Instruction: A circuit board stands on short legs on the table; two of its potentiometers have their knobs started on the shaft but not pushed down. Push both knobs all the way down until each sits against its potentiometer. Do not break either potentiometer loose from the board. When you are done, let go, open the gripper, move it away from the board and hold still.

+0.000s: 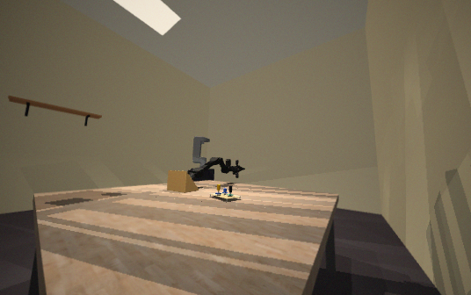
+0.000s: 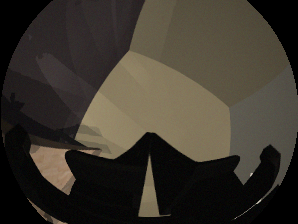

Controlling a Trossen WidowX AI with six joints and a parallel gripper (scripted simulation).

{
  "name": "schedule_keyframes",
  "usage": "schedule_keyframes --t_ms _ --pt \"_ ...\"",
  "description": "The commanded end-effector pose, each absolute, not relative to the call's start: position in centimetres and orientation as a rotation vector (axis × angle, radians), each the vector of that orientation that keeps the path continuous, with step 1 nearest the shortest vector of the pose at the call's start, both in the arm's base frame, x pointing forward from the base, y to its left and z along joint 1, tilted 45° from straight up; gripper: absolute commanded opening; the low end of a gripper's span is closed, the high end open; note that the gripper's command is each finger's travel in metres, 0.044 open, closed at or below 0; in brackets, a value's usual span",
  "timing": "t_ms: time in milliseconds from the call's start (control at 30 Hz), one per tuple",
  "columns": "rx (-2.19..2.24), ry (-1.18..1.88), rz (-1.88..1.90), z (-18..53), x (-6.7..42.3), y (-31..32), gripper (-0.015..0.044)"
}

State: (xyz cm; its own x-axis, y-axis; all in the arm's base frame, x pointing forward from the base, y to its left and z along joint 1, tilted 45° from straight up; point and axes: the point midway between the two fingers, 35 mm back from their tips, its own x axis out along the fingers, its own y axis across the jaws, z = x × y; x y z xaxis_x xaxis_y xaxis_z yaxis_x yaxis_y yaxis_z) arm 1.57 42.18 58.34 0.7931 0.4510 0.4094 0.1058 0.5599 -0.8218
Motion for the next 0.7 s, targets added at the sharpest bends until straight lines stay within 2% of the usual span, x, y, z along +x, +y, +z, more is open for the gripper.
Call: schedule_keyframes --t_ms 0,667 --pt "-1.027 -0.668 0.180 58.0 3.9 43.2 0.0000" --pt "-1.360 -0.720 0.067 54.2 16.9 46.4 0.0000"
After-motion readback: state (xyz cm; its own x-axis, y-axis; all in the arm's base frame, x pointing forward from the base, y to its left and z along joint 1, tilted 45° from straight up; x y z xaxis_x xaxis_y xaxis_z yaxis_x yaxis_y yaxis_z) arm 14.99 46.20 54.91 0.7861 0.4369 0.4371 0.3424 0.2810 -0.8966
